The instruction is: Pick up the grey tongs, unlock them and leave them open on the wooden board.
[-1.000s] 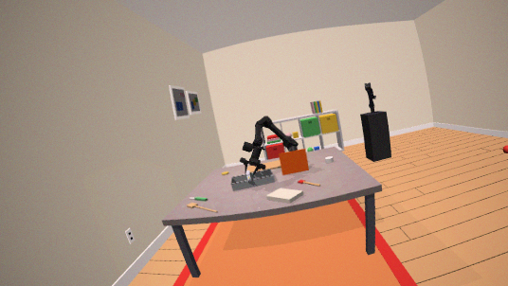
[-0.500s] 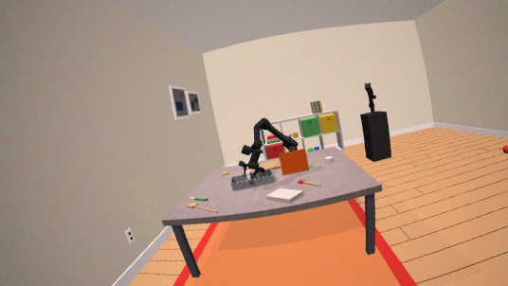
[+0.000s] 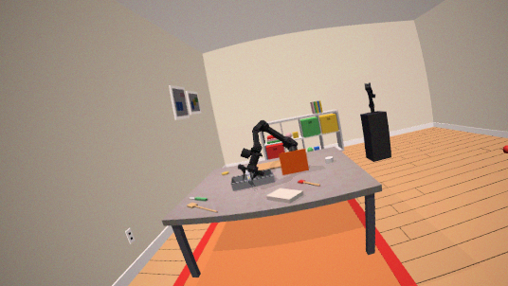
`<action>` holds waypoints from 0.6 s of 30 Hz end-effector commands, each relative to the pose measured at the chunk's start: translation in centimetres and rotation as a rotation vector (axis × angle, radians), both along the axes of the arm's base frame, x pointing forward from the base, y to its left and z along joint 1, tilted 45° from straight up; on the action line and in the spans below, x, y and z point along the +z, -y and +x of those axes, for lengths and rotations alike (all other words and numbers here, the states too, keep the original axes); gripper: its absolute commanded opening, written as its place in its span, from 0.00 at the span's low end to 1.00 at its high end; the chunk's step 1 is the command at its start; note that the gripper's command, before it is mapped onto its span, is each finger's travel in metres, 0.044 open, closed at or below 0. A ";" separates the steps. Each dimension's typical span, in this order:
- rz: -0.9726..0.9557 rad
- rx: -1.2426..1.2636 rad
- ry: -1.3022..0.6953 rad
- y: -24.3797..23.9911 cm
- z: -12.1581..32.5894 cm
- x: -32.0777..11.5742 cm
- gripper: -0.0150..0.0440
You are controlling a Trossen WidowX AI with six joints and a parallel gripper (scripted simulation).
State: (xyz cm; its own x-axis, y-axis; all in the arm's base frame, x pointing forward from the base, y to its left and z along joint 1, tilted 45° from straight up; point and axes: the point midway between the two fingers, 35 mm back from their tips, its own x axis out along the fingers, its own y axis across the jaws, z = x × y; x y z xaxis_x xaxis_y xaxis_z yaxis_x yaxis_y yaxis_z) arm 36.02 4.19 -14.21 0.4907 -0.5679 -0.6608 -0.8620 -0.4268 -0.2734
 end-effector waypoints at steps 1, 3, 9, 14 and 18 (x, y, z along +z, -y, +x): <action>0.000 0.001 -0.005 0.5 0.2 -0.6 0.69; -0.001 0.001 -0.005 0.5 0.3 -0.7 0.69; -0.002 -0.001 0.000 0.4 0.2 -0.3 0.47; -0.002 -0.001 0.000 0.4 0.2 -0.3 0.38; -0.002 -0.001 0.000 0.4 0.2 -0.3 0.34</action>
